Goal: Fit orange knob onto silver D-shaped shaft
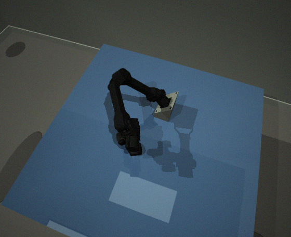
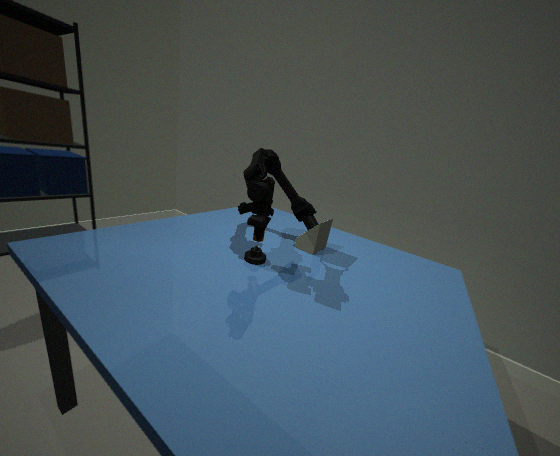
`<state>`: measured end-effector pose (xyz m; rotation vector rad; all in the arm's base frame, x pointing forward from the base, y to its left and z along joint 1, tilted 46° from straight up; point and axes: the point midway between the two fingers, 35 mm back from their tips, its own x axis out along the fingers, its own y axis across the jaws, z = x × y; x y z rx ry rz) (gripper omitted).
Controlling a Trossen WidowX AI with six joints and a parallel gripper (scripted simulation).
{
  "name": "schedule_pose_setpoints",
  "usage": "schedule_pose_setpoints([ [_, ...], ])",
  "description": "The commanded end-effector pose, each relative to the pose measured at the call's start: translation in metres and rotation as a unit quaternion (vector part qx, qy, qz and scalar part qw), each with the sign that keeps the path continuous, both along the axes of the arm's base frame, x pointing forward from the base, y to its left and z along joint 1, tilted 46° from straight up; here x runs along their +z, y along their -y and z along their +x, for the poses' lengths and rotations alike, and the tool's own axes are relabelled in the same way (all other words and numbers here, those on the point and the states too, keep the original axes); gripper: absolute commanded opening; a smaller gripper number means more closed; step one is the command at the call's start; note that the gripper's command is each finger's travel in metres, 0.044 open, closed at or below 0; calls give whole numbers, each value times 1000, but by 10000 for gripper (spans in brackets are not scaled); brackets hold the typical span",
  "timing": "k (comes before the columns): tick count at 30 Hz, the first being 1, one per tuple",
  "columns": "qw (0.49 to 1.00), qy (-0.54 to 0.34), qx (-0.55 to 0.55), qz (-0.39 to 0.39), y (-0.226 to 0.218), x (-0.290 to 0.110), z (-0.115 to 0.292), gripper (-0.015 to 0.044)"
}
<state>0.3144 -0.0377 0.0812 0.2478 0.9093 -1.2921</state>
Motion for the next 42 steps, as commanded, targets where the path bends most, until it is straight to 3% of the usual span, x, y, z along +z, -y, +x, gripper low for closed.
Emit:
schedule_pose_setpoints([
  [1, 1000, -2, 3, -3, 3, -2, -1, 0],
  [9, 1000, -1, 2, -3, 19, -17, -1, 0],
  [42, 1000, 1, 0, -3, 17, -14, -2, 0],
])
